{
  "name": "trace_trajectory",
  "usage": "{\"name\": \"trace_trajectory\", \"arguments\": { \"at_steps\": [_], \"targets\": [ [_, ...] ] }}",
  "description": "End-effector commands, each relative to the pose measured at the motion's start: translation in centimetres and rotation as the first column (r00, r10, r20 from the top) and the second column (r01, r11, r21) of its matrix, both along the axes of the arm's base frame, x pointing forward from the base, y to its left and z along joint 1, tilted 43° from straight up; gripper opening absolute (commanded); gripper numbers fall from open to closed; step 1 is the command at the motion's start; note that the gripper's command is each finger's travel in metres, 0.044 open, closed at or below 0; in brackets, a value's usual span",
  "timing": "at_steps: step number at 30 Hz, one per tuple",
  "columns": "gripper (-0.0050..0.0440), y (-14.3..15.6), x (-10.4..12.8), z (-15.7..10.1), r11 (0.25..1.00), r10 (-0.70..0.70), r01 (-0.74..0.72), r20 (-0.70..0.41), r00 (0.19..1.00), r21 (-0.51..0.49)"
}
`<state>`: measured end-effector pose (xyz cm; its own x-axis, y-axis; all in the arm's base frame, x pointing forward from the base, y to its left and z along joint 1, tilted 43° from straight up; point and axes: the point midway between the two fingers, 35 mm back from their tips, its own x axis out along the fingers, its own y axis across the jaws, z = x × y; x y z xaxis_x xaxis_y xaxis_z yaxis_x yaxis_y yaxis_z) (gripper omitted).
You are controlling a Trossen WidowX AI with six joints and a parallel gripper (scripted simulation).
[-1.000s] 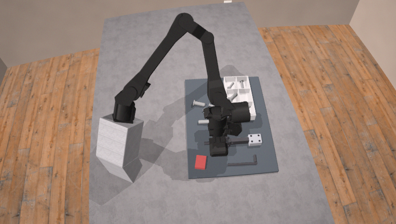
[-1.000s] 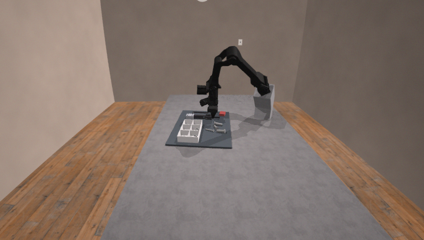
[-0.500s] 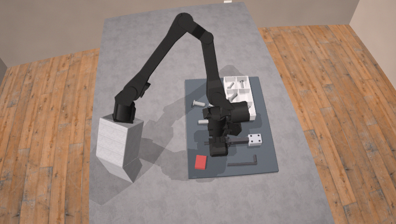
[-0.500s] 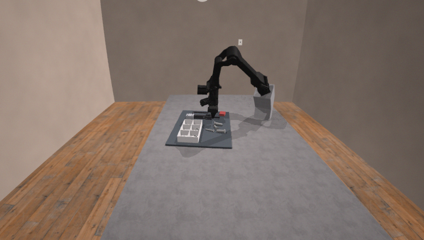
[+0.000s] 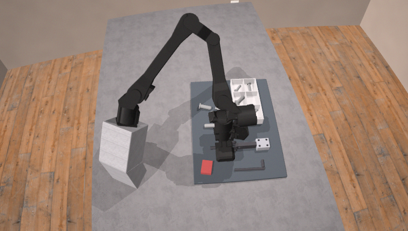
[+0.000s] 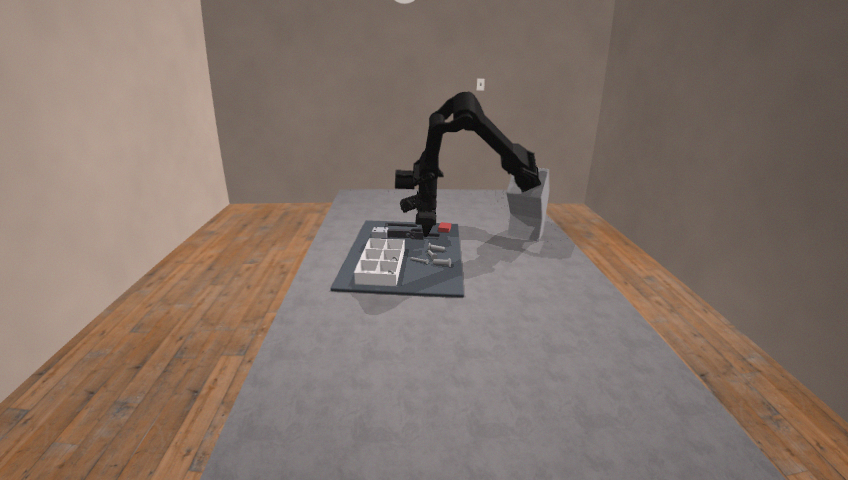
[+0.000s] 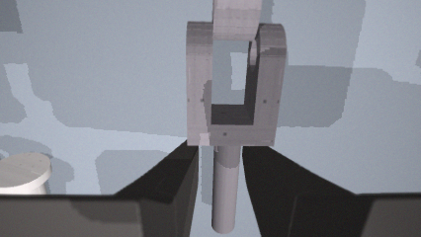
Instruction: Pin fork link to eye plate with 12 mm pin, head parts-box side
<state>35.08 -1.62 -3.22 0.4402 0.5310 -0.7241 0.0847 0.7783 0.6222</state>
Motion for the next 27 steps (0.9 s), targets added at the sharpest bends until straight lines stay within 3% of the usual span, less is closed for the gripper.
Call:
{"name": "trace_trajectory", "arguments": {
  "at_steps": [1, 27],
  "targets": [
    [0.01, 0.1, -0.2, -0.3, 1.0, -0.003, 0.003, -0.025, 1.0, -0.002],
    [0.01, -0.3, 0.9, 0.0, 1.0, -0.003, 0.003, -0.025, 1.0, -0.002]
  ]
}}
